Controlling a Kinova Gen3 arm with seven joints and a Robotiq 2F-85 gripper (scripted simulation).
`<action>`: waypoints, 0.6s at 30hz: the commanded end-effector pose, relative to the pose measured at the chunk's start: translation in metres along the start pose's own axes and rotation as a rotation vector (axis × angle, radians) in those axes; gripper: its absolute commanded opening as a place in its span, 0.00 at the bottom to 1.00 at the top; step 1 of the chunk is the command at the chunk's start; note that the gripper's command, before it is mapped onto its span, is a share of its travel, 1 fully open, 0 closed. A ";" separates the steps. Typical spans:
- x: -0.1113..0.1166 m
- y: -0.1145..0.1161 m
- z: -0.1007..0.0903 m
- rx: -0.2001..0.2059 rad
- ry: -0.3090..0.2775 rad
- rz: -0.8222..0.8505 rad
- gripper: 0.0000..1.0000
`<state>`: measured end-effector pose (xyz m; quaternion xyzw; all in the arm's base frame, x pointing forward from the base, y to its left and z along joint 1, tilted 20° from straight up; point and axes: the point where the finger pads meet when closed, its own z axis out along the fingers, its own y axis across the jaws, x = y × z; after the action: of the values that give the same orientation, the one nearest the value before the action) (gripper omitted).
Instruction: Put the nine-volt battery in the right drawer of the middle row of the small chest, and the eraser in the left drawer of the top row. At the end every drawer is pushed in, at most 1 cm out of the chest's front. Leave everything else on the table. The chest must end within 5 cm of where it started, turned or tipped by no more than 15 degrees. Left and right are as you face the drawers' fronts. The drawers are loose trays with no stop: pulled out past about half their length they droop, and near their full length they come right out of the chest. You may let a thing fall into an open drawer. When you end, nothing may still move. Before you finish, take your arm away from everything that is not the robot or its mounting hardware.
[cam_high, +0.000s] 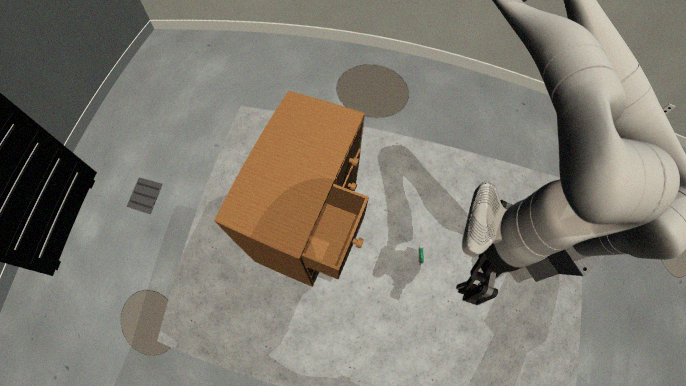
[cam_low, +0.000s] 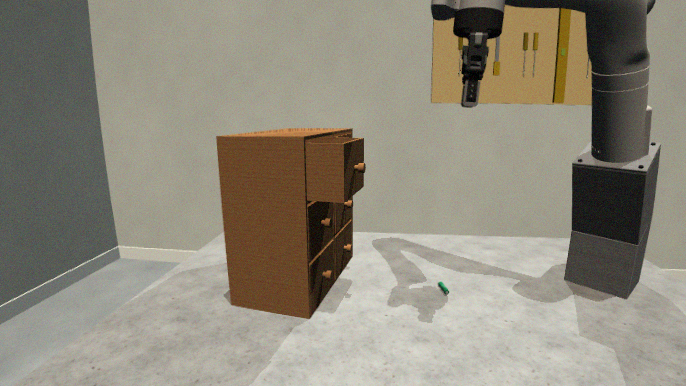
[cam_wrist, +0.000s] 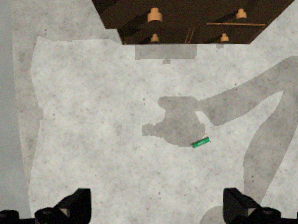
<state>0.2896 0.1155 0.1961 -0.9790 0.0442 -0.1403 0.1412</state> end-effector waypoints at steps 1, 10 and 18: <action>0.000 0.000 0.004 0.000 0.001 -0.004 1.00; 0.013 0.000 0.023 0.000 0.048 -0.005 1.00; 0.024 0.000 0.039 0.000 0.089 -0.005 1.00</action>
<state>0.3247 0.1210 0.1691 -0.9716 0.0510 -0.1853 0.1383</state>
